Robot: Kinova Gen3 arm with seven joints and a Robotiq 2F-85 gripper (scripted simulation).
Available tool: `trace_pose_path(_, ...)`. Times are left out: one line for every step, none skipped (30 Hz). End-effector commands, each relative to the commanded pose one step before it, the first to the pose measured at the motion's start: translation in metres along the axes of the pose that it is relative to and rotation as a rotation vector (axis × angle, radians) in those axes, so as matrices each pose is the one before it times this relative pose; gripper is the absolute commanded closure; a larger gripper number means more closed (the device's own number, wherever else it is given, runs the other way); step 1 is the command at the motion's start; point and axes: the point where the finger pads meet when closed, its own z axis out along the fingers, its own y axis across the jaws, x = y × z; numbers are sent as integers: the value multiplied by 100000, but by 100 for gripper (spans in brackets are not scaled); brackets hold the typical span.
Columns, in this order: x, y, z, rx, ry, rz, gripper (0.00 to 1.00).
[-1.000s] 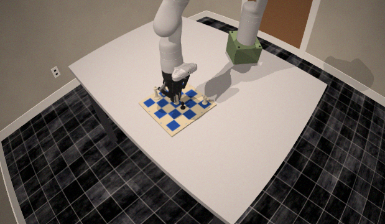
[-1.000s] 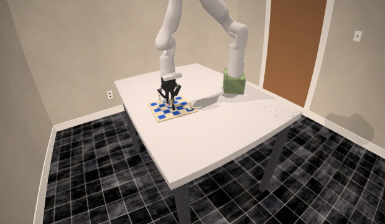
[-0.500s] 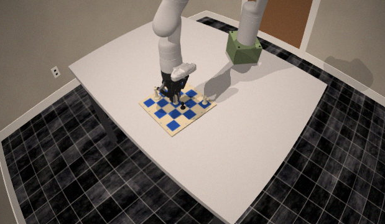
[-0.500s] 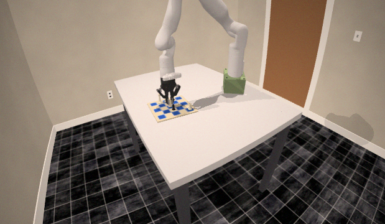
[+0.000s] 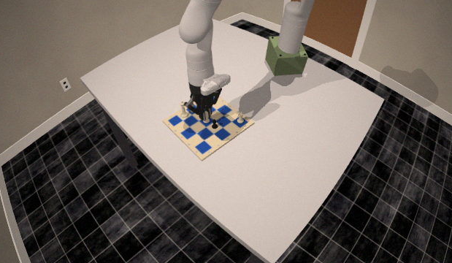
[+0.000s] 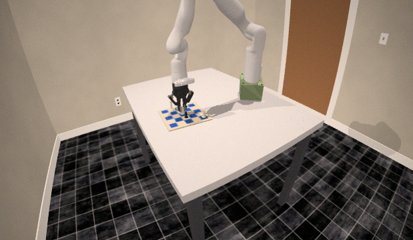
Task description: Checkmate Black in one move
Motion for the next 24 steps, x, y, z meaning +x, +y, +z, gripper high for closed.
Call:
trace_pose_path(-237, 178, 52, -239, -263, 56, 100)
trace_pose_path(-1, -4, 0, 5, 0, 2, 100)
trace_pose_path(-2, -11, 1, 11, 0, 5, 100)
trace_pose_path(-3, -18, 1, 19, 0, 8, 100)
trace_pose_path(0, 0, 0, 0, 0, 0, 100)
trace_pose_path(0, 0, 0, 0, 0, 0, 100)
trace_pose_path(-5, -26, 2, 28, 0, 11, 100)
trace_pose_path(-6, -33, 2, 36, 0, 15, 100)
trace_pose_path(-7, -39, 3, 42, 0, 17, 100)
trace_pose_path(-8, -44, 3, 47, 0, 19, 100)
trace_pose_path(-8, -46, 3, 49, 0, 20, 100)
trace_pose_path(-8, -46, 3, 49, 0, 20, 100)
trace_pose_path(-8, -44, 3, 47, 0, 19, 100)
trace_pose_path(-7, -39, 3, 42, 0, 17, 100)
trace_pose_path(-6, -33, 2, 36, 0, 14, 100)
trace_pose_path(-5, -26, 2, 28, 0, 11, 100)
trace_pose_path(-3, -16, 1, 15, 0, 6, 100)
trace_pose_path(-2, -1, 0, -4, 0, -1, 100)
trace_pose_path(0, 9, -1, -16, 0, -6, 100)
trace_pose_path(0, 9, -1, -15, 0, -5, 100)
trace_pose_path(0, 4, 0, -6, 0, -2, 100)
trace_pose_path(0, 0, 0, 0, 0, 0, 100)
trace_pose_path(0, 0, 0, 0, 0, 0, 100)
trace_pose_path(0, 0, 0, 0, 0, 0, 100)
